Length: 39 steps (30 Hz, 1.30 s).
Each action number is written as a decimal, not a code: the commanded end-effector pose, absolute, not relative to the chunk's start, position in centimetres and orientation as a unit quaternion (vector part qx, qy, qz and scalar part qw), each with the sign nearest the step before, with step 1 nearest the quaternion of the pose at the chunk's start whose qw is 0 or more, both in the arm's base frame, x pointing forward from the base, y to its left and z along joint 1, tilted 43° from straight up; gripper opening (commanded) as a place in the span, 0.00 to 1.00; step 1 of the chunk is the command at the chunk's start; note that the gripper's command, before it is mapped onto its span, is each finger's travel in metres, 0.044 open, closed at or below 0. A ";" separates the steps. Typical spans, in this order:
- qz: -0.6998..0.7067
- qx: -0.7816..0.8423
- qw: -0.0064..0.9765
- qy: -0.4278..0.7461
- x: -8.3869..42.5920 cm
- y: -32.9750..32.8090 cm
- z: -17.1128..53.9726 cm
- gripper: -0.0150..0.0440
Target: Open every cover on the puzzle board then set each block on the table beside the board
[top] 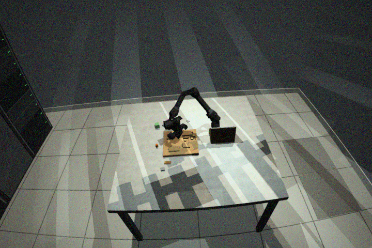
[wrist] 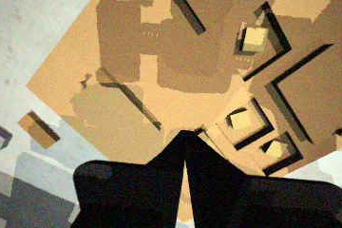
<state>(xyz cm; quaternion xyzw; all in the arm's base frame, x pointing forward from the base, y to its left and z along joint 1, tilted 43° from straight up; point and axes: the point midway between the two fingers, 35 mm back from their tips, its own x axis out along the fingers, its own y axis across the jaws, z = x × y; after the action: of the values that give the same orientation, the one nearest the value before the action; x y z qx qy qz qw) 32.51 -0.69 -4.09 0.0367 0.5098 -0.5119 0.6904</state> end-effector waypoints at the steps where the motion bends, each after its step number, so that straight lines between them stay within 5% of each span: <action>1: -0.469 -0.018 0.690 0.551 33.2 0.7 -5.3 0.25; 15: -0.285 -0.226 0.651 0.666 34.5 6.5 -10.4 0.25; 39: -0.283 -0.229 0.651 0.667 34.5 6.4 -10.6 0.25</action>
<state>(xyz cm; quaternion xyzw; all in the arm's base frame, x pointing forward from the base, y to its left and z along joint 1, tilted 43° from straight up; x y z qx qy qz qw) 34.54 6.52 -10.51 -0.2278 0.6653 -0.2842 0.6517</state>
